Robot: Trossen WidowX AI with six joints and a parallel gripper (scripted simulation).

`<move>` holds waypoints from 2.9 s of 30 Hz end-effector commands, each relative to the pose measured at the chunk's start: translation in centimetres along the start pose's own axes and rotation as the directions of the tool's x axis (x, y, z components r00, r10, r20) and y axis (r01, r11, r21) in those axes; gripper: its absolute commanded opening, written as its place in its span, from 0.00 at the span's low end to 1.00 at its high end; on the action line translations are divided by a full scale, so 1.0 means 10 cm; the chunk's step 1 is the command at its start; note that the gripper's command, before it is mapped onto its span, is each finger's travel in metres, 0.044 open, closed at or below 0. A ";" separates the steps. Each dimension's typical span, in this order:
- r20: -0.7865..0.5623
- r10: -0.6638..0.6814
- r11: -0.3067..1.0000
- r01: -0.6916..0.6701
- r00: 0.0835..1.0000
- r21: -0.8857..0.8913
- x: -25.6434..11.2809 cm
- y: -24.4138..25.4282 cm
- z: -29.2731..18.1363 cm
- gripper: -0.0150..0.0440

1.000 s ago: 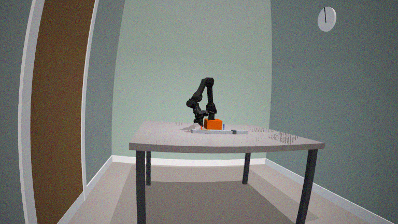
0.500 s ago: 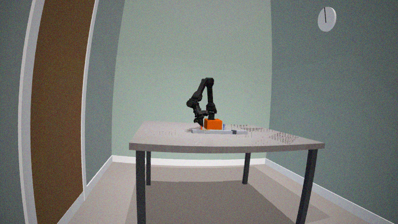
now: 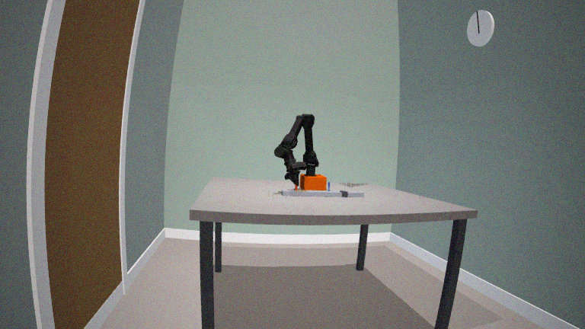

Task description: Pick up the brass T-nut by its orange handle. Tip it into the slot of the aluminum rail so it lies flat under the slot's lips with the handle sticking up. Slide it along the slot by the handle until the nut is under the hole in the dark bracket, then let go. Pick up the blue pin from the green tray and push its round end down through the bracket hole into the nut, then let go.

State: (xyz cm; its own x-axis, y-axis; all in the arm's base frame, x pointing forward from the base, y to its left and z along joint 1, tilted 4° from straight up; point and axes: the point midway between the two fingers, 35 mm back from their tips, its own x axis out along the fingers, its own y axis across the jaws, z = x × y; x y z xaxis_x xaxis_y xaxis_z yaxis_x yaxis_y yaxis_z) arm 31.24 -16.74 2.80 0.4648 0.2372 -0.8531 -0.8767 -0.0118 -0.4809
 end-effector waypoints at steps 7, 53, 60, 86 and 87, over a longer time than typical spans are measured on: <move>-0.002 0.024 1.000 -0.024 1.000 0.012 0.00 -0.02 -0.01 0.00; 0.003 0.120 0.992 -0.120 0.993 0.040 0.00 -0.08 -0.01 0.00; 0.003 0.135 0.990 -0.135 0.991 0.044 0.00 -0.09 -0.01 0.00; 0.007 0.189 0.980 -0.189 0.982 0.060 0.01 -0.12 -0.01 0.00; 0.007 0.191 0.980 -0.191 0.982 0.060 0.01 -0.13 -0.01 0.00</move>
State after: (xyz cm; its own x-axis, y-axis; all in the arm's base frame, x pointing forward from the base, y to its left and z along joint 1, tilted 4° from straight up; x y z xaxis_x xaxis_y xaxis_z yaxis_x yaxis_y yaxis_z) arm 32.32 -16.73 3.25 0.2947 0.2389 -0.9252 -0.9525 -0.0039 -0.3044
